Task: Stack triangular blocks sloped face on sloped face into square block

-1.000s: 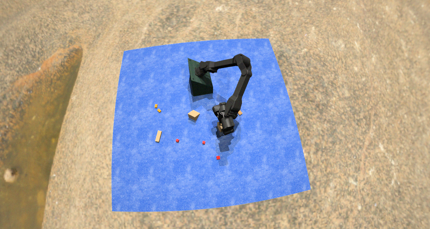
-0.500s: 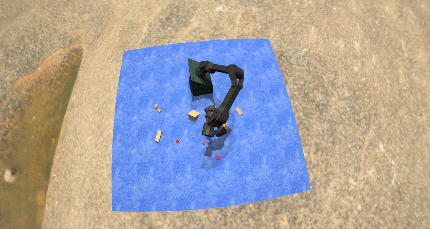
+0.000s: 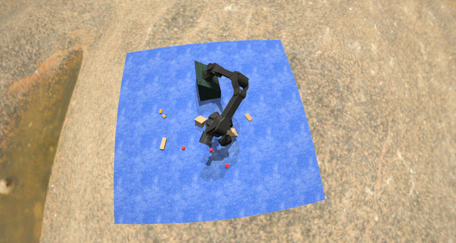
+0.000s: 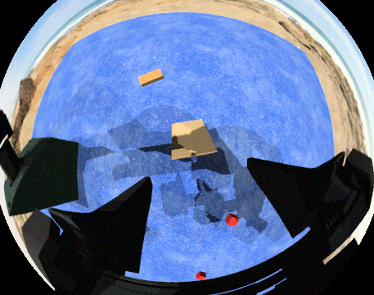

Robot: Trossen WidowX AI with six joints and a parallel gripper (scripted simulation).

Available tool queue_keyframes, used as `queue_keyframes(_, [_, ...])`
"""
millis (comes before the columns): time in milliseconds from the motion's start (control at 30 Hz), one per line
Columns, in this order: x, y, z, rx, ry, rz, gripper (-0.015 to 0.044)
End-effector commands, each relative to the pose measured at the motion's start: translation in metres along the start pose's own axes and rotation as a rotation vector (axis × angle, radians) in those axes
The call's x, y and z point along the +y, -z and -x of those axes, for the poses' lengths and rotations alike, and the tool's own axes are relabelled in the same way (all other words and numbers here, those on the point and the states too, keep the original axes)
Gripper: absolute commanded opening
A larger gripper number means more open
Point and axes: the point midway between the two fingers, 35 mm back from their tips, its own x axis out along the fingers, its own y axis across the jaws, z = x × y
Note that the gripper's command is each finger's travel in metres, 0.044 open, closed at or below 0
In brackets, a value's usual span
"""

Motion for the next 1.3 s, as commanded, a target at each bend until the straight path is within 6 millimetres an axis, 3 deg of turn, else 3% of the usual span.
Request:
queue_keyframes(0, [0.0, 0.001, -0.006, -0.002, 0.003, -0.009, 0.044])
queue_keyframes(1267, [-0.001, 0.002, -0.067, 0.003, 0.004, -0.016, 0.044])
